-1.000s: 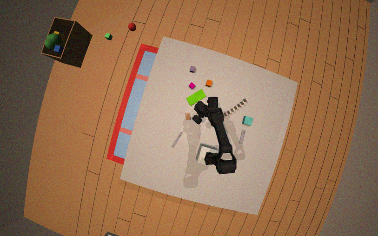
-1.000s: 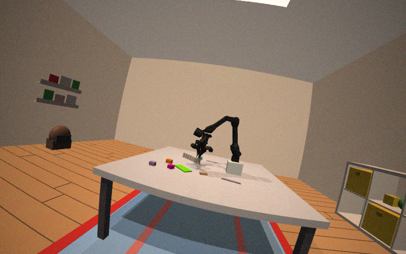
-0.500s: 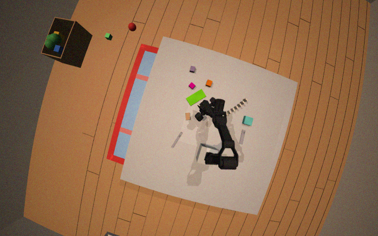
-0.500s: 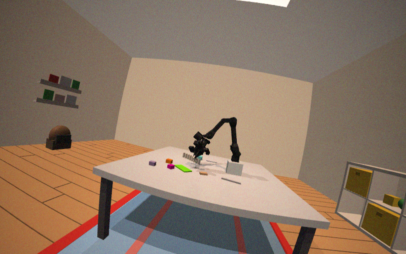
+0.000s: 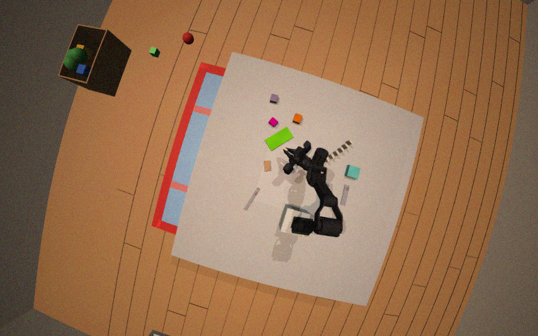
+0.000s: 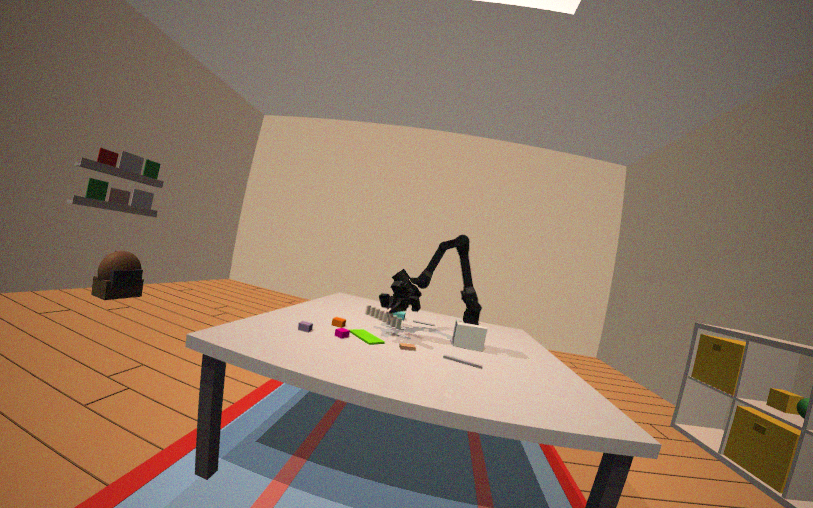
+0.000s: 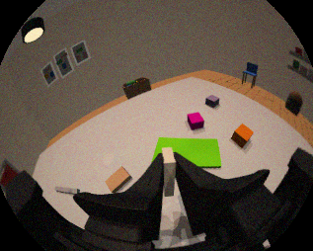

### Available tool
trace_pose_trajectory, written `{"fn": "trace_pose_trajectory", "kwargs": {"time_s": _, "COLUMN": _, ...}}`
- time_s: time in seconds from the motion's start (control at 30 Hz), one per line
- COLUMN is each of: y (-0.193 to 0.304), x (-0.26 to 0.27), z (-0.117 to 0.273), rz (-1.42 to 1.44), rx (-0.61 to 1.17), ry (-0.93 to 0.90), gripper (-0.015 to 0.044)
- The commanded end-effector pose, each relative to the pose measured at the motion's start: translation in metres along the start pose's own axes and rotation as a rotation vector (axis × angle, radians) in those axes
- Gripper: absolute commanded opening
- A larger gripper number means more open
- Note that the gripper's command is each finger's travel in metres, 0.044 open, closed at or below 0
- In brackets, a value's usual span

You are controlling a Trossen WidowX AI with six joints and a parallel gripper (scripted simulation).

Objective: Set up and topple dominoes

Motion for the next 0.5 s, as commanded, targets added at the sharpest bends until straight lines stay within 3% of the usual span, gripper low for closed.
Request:
{"fn": "trace_pose_trajectory", "kwargs": {"time_s": 0.0, "y": 0.009, "x": 0.0, "z": 0.006, "rz": 0.003, "rx": -0.066, "ry": -0.029, "gripper": 0.003}}
{"fn": "trace_pose_trajectory", "kwargs": {"time_s": 0.47, "y": 0.036, "x": 0.006, "z": 0.037, "rz": 0.07, "rx": -0.271, "ry": -0.104, "gripper": 0.003}}
Point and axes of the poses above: the point midway between the two fingers, 35 mm back from their tips, its own z axis back along the fingers, its own x axis across the jaws, y = z × x, the point moved 10 cm from there along z, back along the fingers, and after that the axes turned 6 degrees about -z, right-handed, at the moved point
